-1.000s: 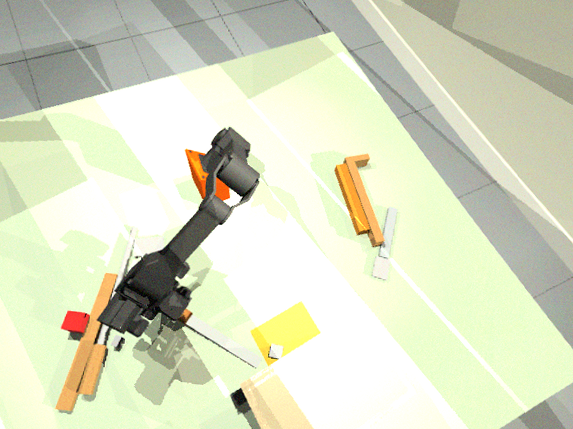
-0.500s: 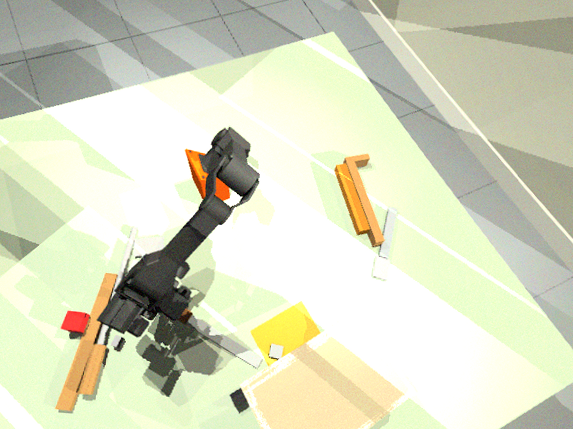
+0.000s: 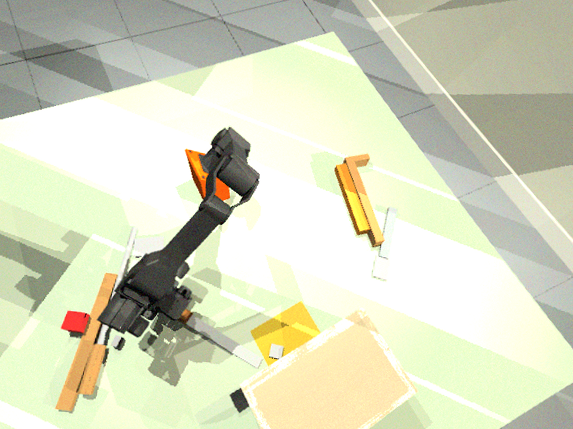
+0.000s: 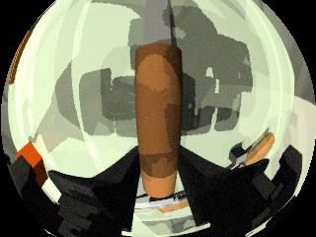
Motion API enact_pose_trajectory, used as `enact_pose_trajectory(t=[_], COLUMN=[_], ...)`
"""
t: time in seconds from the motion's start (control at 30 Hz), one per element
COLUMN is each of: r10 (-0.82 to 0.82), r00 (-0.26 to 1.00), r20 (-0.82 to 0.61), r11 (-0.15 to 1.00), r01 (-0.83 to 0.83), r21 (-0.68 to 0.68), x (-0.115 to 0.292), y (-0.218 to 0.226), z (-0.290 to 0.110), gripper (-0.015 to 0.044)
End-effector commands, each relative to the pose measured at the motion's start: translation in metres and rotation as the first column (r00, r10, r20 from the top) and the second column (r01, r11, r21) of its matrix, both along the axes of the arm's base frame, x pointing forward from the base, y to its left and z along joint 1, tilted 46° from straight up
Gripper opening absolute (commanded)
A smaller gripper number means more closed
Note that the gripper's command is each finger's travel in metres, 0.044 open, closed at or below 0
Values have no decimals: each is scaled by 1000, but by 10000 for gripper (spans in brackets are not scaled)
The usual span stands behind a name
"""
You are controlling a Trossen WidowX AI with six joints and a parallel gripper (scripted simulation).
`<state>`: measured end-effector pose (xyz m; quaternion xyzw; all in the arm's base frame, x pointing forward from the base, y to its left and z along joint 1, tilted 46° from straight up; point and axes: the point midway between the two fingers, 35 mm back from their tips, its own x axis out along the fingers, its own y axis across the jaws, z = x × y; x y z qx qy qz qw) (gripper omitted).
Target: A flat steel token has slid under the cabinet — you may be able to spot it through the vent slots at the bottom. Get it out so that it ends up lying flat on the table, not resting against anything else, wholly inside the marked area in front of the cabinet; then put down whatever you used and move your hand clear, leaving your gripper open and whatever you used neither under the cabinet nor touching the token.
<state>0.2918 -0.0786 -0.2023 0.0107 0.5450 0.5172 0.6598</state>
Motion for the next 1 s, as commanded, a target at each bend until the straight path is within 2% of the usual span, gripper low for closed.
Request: enact_pose_trajectory(t=[0.0, 0.47, 0.7, 0.73, 0.87, 0.97], r10=[6, 0, 0, 0, 0, 3], r00=[1000, 1000, 1000, 1000, 1000, 1000], r20=[1, 0, 0, 0, 0, -2], r11=[1000, 1000, 1000, 1000, 1000, 1000], r01=[-6, 0, 0, 0, 0, -3], r21=[-1, 0, 0, 0, 0, -1], x=[0, 0, 0, 0, 0, 0], y=[2, 0, 0, 0, 0, 0], z=[-2, 0, 0, 0, 0, 0], gripper=[0, 0, 184, 200, 200, 270])
